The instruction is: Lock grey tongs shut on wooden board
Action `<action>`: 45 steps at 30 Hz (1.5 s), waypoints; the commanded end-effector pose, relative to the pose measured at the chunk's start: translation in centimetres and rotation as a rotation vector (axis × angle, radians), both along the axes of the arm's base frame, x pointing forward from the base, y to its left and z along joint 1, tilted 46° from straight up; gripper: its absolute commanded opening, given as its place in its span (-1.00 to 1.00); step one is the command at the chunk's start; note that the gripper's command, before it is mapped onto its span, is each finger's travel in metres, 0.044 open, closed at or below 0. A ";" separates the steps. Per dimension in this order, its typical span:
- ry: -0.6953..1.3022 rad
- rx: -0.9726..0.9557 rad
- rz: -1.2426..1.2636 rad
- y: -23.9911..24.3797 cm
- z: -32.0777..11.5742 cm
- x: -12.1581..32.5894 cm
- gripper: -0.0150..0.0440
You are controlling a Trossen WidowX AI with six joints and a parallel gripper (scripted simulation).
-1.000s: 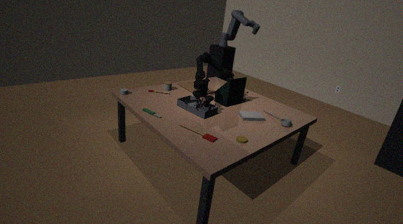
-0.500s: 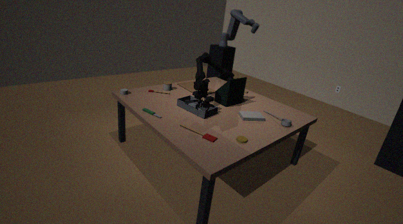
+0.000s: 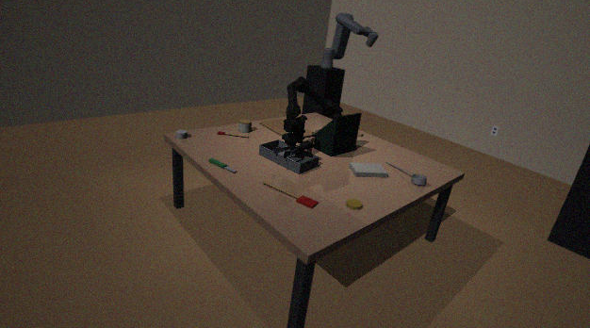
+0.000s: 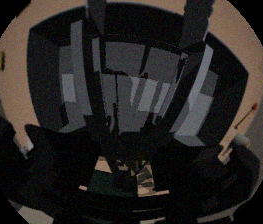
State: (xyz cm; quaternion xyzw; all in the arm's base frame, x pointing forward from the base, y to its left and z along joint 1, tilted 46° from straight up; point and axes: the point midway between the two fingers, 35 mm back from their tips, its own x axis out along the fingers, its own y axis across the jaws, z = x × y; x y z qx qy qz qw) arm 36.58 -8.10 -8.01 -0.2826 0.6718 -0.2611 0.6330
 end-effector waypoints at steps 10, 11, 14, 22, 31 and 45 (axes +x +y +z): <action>-0.004 -0.003 -0.001 0.0 0.1 0.1 -0.04; -0.004 -0.003 -0.001 0.0 0.1 0.1 -0.06; -0.004 -0.003 -0.001 0.0 0.1 0.1 -0.13; -0.004 -0.003 -0.001 0.0 0.1 0.1 -0.31; -0.004 -0.003 -0.001 0.0 0.1 0.1 -0.71; 0.006 -0.001 0.003 8.4 8.0 0.7 -1.00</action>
